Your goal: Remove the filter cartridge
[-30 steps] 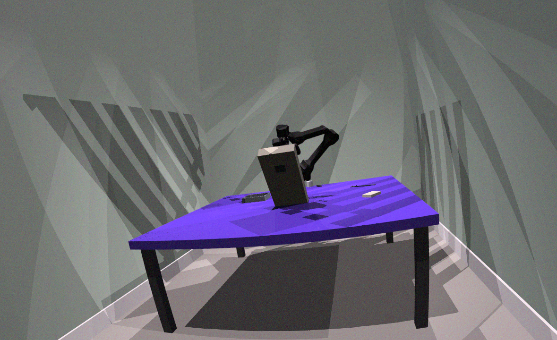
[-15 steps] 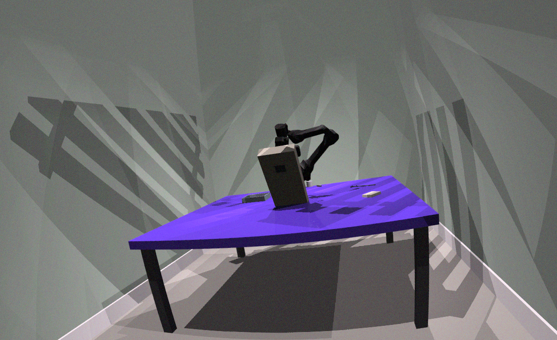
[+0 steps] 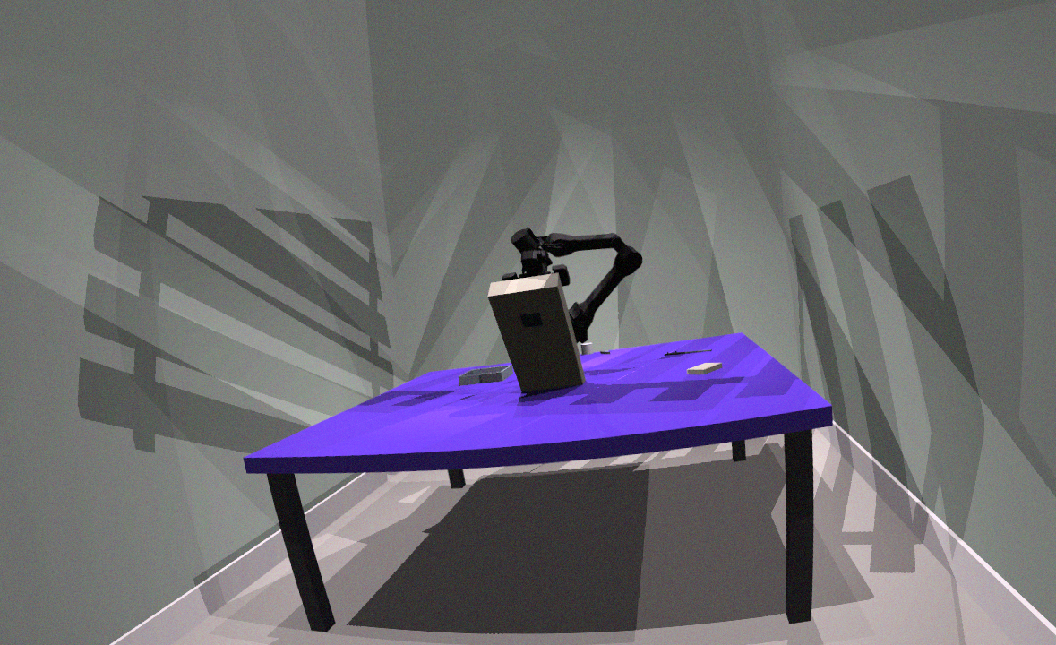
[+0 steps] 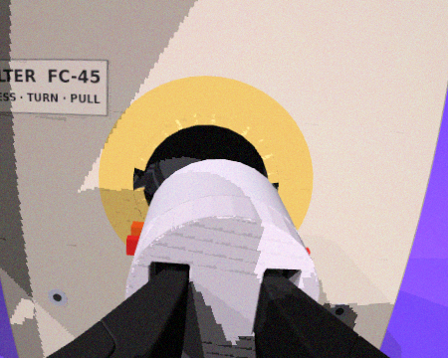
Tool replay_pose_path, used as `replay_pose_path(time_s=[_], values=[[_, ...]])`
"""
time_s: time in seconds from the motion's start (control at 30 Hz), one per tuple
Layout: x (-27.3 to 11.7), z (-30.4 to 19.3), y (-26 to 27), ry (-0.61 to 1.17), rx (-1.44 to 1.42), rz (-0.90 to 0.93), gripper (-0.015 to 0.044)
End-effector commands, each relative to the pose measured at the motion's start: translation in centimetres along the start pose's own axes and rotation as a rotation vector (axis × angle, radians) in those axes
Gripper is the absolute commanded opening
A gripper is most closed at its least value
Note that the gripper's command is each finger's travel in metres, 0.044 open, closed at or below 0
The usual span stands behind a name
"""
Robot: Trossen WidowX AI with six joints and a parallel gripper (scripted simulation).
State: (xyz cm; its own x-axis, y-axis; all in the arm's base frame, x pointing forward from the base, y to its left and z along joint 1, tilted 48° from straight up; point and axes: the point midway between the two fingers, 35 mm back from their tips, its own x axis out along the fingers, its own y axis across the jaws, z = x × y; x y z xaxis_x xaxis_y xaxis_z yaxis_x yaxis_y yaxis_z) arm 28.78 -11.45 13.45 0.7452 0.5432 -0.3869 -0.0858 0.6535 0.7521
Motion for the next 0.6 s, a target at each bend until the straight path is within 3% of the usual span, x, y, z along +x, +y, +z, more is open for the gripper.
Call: replay_pose_path(time_s=[0.0, 0.57], values=[[-0.9, 0.5, 0.4, -0.016, -0.014, 0.006, 0.0000], [-0.3, -3.9, 0.2, -0.016, -0.013, 0.006, 0.0000]])
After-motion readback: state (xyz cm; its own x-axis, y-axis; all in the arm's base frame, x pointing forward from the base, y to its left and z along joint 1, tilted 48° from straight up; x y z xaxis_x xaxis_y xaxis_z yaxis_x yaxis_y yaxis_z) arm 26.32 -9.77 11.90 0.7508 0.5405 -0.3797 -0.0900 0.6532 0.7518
